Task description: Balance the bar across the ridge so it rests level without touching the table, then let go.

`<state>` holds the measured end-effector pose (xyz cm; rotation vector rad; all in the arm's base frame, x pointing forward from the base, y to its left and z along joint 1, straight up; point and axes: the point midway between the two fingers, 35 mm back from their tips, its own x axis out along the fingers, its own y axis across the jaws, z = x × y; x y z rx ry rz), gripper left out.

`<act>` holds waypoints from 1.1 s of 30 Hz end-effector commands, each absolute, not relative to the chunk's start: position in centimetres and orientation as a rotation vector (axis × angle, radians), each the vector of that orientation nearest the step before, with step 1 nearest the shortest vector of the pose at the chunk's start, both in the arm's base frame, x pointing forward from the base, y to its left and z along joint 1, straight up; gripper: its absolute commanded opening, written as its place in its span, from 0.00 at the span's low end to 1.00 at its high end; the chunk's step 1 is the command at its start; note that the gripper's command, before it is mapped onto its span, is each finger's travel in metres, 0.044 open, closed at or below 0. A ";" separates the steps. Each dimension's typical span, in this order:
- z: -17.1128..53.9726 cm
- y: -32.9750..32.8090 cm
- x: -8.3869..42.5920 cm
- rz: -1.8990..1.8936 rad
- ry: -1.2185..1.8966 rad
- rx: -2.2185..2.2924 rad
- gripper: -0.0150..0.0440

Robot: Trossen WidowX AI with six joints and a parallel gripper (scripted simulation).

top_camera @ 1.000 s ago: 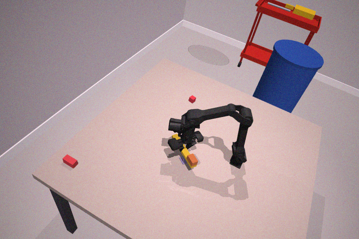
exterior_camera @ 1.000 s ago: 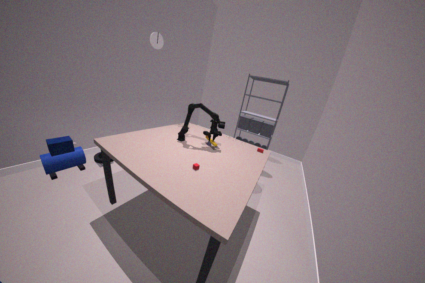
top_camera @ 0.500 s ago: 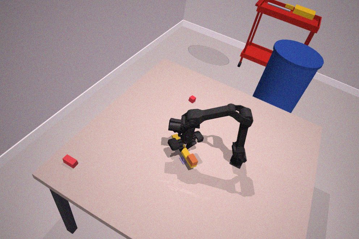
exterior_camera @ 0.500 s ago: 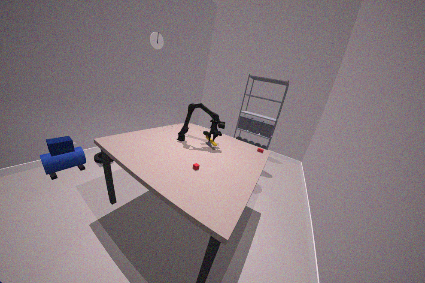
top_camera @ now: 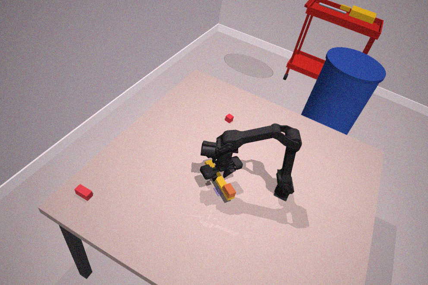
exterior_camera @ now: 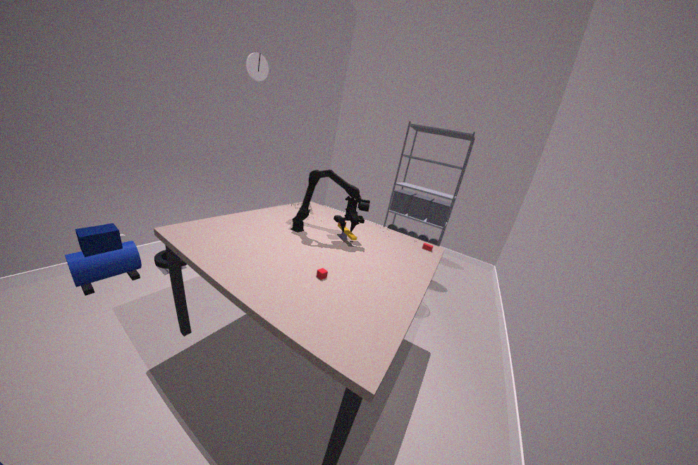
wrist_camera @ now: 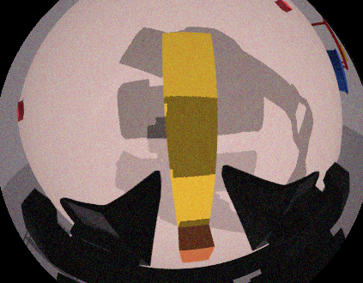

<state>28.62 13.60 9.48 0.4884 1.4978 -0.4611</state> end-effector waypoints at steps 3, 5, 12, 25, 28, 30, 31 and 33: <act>9.5 13.6 28.6 -0.461 1.498 0.488 0.92; 9.5 13.6 28.6 -0.461 1.498 0.488 1.00; 13.8 13.8 29.0 -0.461 1.498 0.488 1.00; 19.5 13.5 28.4 -0.461 1.498 0.488 1.00; 19.5 13.5 28.4 -0.461 1.498 0.488 1.00; 19.5 13.5 28.4 -0.461 1.498 0.488 1.00; 19.5 13.5 28.4 -0.461 1.498 0.488 1.00; 19.5 13.5 28.4 -0.461 1.498 0.488 1.00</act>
